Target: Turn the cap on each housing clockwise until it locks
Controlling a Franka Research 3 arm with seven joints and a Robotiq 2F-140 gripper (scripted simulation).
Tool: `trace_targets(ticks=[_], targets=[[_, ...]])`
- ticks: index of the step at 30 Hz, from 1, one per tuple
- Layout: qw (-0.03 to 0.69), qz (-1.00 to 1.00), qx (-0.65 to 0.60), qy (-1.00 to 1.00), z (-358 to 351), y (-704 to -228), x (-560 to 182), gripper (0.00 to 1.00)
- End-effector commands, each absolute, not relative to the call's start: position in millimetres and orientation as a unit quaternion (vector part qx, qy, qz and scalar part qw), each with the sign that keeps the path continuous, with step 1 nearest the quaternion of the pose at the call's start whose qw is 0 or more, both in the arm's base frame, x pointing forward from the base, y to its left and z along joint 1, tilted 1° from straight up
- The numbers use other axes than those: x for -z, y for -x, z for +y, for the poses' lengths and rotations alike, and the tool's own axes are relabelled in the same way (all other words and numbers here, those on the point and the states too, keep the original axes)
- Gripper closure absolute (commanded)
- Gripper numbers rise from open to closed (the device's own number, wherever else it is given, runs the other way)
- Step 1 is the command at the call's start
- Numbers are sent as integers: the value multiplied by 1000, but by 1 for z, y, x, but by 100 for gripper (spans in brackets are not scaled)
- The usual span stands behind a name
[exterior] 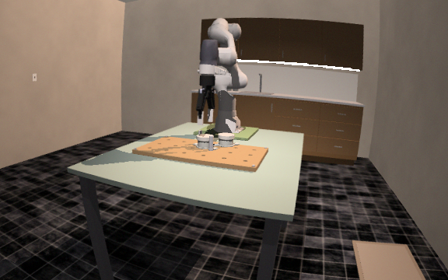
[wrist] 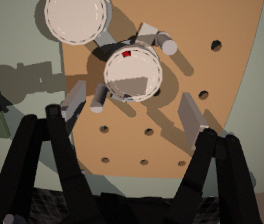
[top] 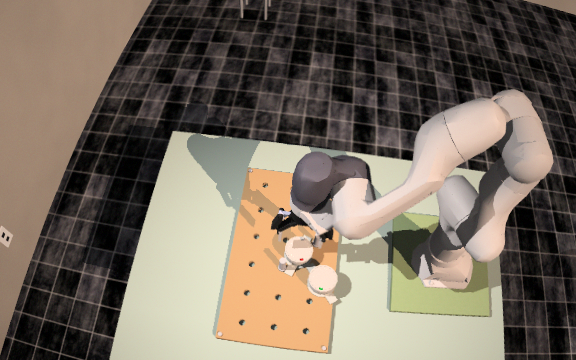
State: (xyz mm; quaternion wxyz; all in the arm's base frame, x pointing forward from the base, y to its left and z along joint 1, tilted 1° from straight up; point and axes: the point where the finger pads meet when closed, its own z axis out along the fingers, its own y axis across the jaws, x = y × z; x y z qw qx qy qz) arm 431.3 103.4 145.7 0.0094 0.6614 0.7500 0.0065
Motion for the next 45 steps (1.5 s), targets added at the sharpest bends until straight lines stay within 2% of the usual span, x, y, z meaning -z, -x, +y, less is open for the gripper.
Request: trace_targets(ticks=[1, 45], targets=[[0, 785, -6, -620, 105, -430, -146, 22], [0, 785, -6, -620, 104, -431, -121, 22]])
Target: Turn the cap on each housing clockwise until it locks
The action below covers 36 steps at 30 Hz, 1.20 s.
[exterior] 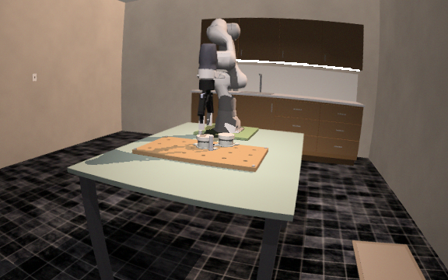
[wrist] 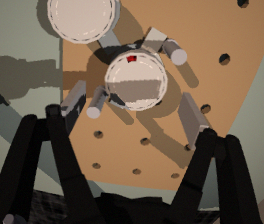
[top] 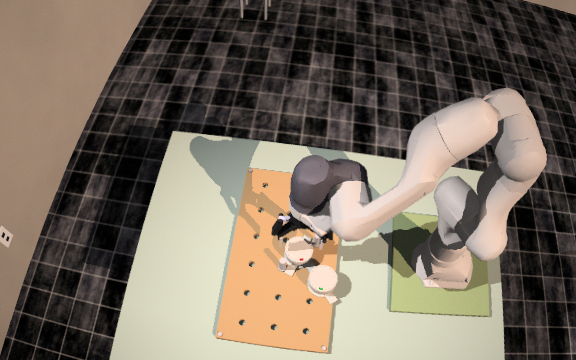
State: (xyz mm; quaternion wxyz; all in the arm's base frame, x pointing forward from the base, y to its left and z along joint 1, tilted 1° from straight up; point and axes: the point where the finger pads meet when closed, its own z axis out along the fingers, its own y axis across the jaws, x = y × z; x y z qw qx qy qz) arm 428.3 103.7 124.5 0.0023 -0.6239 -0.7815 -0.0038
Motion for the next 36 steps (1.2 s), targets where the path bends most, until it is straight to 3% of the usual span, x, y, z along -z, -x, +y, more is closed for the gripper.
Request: trace_targets(ticks=[1, 36], targets=[[0, -785, 6, 620, 104, -431, -119, 22], [0, -785, 6, 620, 104, -431, -82, 22]])
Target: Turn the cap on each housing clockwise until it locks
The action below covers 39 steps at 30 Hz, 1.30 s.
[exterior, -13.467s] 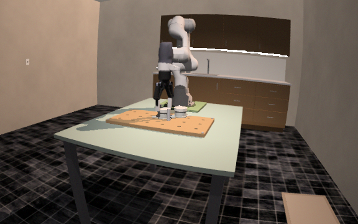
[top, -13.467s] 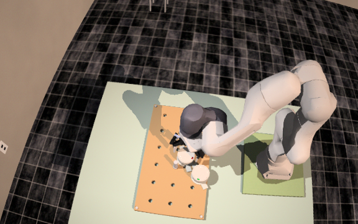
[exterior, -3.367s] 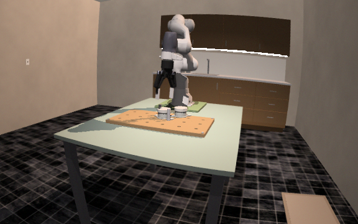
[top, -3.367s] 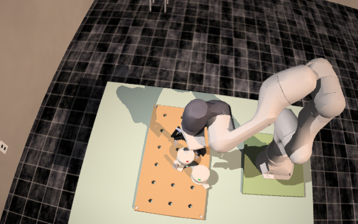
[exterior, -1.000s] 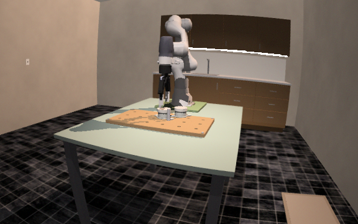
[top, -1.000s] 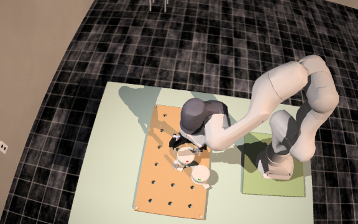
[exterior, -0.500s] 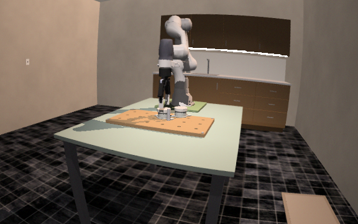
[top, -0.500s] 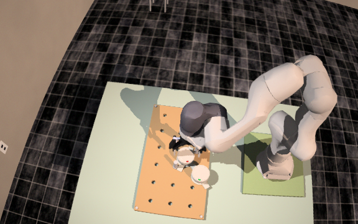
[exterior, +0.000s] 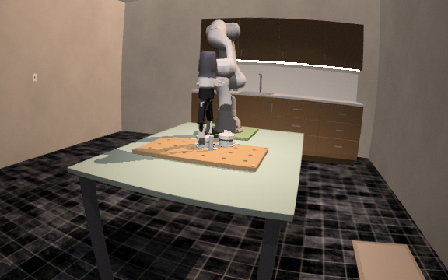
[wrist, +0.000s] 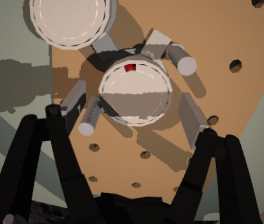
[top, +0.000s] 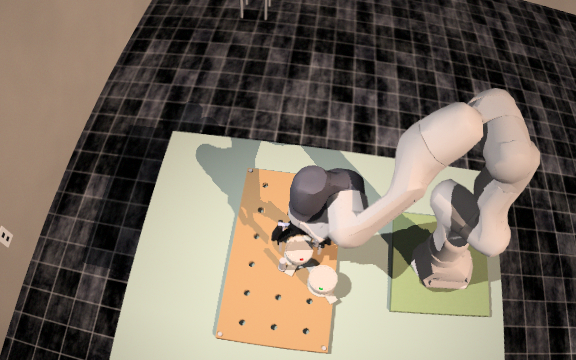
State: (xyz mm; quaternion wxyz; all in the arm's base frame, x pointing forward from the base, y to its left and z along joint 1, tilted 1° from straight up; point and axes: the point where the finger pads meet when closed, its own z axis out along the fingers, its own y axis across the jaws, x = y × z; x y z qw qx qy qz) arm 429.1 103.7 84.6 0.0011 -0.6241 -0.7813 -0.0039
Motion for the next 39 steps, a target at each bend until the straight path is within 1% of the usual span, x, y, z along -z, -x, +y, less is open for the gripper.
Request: trace_targets(ticks=[1, 39], targets=[[0, -785, 6, 620, 104, -431, -82, 22], [0, -785, 6, 620, 104, -431, -77, 22]])
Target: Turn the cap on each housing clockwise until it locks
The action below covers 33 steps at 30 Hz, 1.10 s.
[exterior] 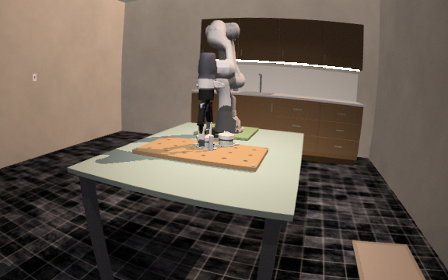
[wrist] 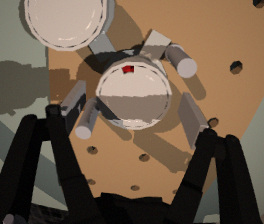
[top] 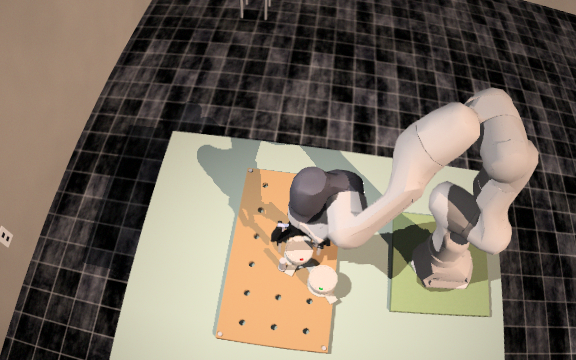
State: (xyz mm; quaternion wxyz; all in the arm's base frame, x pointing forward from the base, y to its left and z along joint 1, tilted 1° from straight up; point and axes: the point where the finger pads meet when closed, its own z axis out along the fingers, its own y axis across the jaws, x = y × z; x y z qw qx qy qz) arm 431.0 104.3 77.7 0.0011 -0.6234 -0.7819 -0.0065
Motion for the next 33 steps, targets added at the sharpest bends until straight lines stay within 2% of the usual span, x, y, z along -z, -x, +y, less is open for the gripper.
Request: trace_targets(ticks=[1, 19, 20, 33], targets=[[0, -785, 6, 620, 104, -431, -77, 22], [0, -785, 6, 620, 104, -431, -77, 22], [0, -785, 6, 620, 104, -431, -77, 90], [0, -785, 6, 620, 104, -431, -77, 90]])
